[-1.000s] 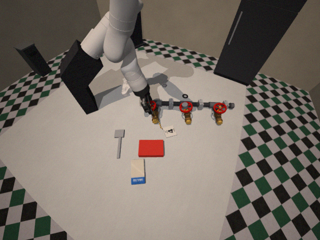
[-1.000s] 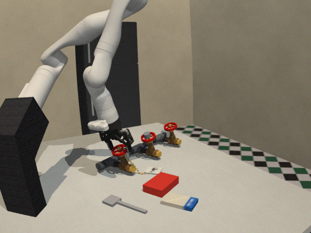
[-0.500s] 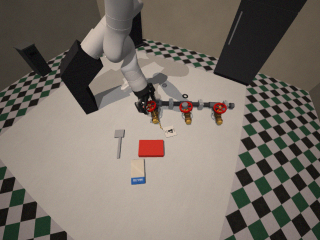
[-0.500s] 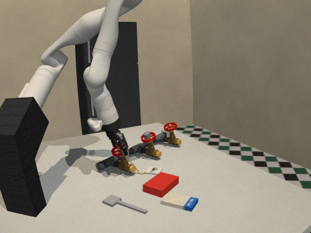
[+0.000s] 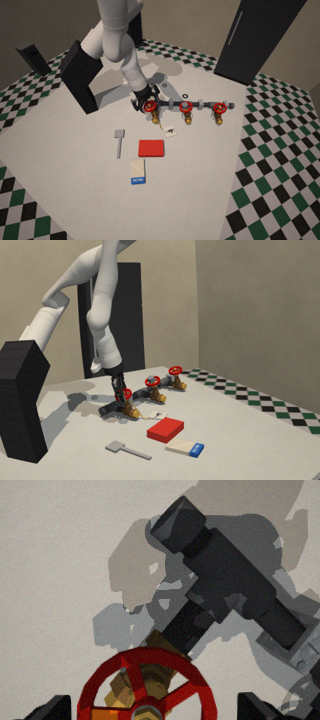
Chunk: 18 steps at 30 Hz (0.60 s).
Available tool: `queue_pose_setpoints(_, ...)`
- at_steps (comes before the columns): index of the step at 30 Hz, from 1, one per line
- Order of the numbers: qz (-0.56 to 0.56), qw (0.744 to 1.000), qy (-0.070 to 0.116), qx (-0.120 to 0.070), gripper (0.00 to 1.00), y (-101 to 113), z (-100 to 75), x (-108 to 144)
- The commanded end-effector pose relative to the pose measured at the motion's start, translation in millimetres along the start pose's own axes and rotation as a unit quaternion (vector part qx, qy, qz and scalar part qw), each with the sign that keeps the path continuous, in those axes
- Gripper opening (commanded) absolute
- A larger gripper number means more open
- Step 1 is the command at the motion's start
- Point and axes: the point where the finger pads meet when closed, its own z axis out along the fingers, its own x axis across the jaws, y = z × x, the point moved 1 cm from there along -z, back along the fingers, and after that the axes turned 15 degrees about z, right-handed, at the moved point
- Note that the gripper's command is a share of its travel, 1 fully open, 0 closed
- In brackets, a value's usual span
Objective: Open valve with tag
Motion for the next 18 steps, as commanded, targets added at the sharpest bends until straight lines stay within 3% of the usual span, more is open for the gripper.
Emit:
queue_pose_setpoints(1, 0.069, 0.998, 0.001, 0.003, 1.0, 2.2, -0.9, -2.6)
queue_pose_setpoints(10, 0.188, 0.982, 0.001, 0.003, 1.0, 2.2, -0.9, -2.7)
queue_pose_setpoints(18, 0.306, 0.952, 0.0, 0.003, 1.0, 1.2, -1.1, -2.4)
